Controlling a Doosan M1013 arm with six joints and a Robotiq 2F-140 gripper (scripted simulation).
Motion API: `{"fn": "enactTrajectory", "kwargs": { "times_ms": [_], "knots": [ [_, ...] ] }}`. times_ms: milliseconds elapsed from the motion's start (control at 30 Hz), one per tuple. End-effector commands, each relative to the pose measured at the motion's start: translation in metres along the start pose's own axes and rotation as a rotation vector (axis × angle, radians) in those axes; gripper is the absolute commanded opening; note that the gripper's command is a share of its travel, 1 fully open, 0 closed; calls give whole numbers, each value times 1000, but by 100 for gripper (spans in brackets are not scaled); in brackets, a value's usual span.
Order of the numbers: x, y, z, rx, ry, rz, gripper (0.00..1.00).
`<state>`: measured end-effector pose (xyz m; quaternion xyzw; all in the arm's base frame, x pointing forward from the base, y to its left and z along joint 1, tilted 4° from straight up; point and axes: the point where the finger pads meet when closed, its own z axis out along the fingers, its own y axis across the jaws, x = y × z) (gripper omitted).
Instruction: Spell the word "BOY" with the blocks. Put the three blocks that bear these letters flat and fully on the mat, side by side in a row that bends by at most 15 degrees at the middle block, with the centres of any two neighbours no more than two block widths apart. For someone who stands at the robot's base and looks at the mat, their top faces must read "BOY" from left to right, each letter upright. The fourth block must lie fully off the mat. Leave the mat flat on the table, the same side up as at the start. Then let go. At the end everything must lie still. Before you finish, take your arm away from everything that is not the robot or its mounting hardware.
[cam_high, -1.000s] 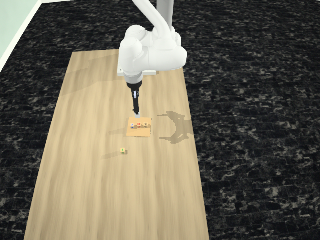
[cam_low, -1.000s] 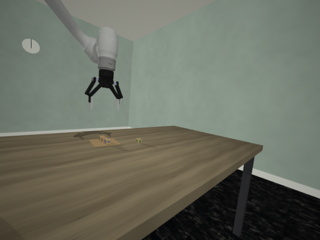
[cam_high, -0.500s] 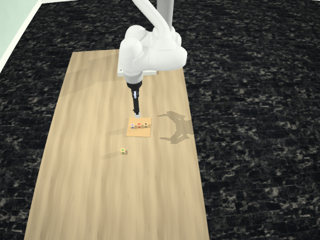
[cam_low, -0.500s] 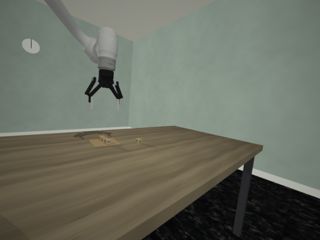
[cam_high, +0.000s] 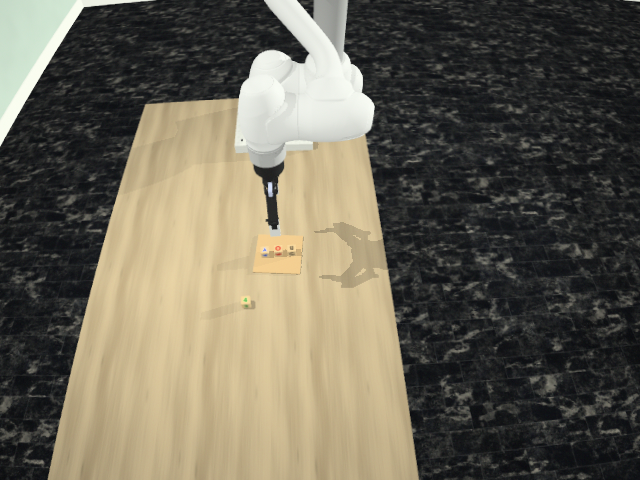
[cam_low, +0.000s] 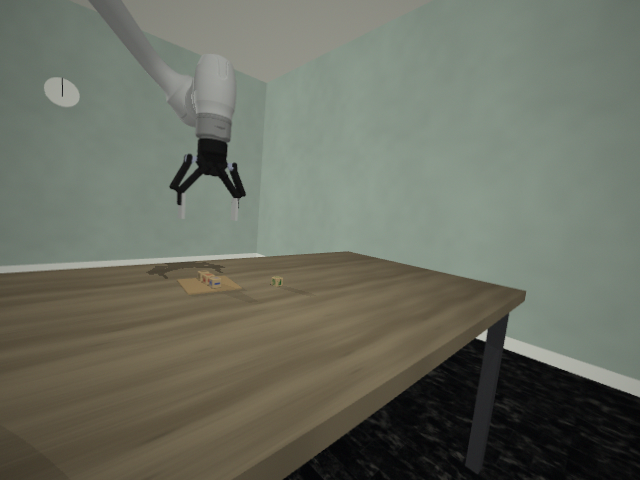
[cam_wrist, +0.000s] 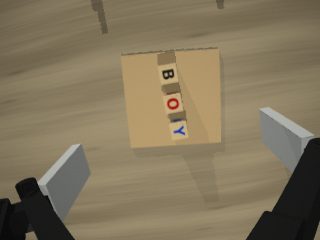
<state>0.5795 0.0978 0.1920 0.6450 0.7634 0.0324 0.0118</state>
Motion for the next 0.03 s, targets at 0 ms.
{"fn": "enactTrajectory", "kwargs": {
  "times_ms": [0],
  "knots": [
    [-2, 2, -5, -5, -2, 8, 100]
  ]
}}
